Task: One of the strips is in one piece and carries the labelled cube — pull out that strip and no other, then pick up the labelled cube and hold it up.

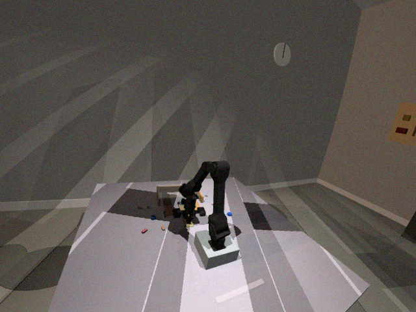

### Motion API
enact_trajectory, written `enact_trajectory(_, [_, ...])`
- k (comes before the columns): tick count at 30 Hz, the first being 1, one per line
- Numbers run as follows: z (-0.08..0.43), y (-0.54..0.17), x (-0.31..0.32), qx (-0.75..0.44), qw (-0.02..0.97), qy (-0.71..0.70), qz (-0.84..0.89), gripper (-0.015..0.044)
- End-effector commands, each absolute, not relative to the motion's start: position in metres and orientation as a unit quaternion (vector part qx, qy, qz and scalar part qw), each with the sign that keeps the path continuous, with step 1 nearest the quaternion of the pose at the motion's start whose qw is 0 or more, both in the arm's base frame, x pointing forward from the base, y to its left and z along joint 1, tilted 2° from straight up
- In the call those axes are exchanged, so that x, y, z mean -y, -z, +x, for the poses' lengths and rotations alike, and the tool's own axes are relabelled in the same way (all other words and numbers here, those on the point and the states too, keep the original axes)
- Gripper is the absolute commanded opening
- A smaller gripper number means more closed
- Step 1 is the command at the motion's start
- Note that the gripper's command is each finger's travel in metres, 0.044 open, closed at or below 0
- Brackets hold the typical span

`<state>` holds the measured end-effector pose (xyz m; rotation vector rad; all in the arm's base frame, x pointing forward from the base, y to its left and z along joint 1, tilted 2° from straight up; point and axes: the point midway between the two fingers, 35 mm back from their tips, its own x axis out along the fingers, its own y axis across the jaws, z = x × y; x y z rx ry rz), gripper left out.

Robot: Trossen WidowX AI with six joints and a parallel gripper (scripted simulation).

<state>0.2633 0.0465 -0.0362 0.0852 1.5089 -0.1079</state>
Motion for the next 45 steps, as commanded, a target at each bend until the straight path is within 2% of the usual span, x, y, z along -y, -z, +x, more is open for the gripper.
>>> enact_trajectory(1, [0.247, 0.042, -0.045, -0.696, 0.715, 0.052, 0.036, 0.0])
enact_trajectory(31, [0.209, 0.044, -0.049, -0.697, 0.714, 0.052, 0.036, 0.0])
enact_trajectory(45, [0.209, 0.044, -0.049, -0.697, 0.714, 0.052, 0.036, 0.0])
